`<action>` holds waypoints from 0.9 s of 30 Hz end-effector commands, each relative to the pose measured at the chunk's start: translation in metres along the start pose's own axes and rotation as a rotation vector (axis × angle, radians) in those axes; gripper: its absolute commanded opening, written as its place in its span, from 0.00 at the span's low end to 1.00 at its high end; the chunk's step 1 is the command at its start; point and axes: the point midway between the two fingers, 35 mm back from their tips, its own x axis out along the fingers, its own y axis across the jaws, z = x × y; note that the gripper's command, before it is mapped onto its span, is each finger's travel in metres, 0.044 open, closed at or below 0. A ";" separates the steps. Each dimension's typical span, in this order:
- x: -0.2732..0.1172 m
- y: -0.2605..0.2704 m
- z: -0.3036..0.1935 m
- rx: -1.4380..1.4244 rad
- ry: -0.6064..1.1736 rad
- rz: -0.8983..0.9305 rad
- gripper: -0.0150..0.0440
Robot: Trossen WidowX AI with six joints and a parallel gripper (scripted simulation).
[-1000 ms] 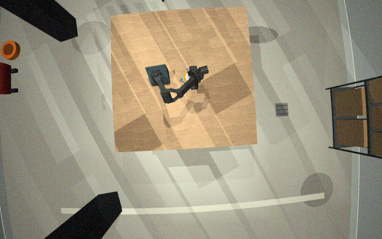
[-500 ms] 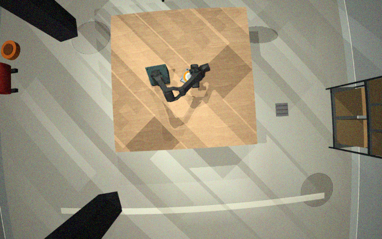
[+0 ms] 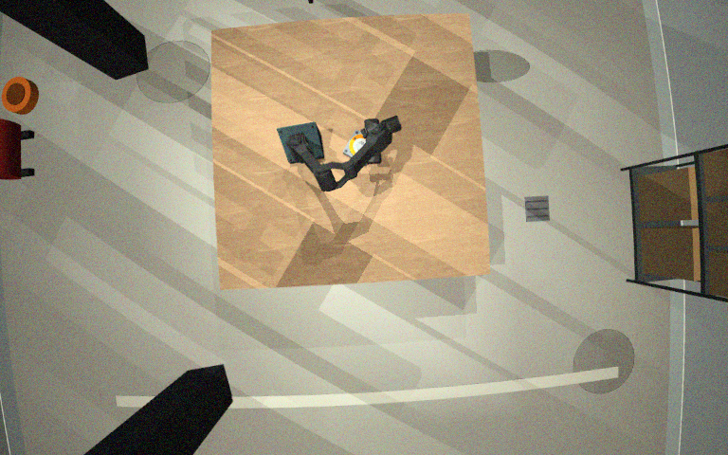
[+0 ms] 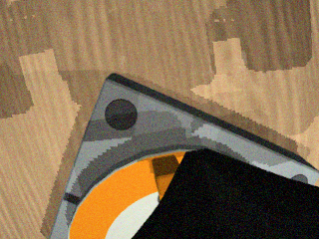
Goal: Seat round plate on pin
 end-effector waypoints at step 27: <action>-0.004 0.037 -0.006 -0.004 0.004 0.007 0.25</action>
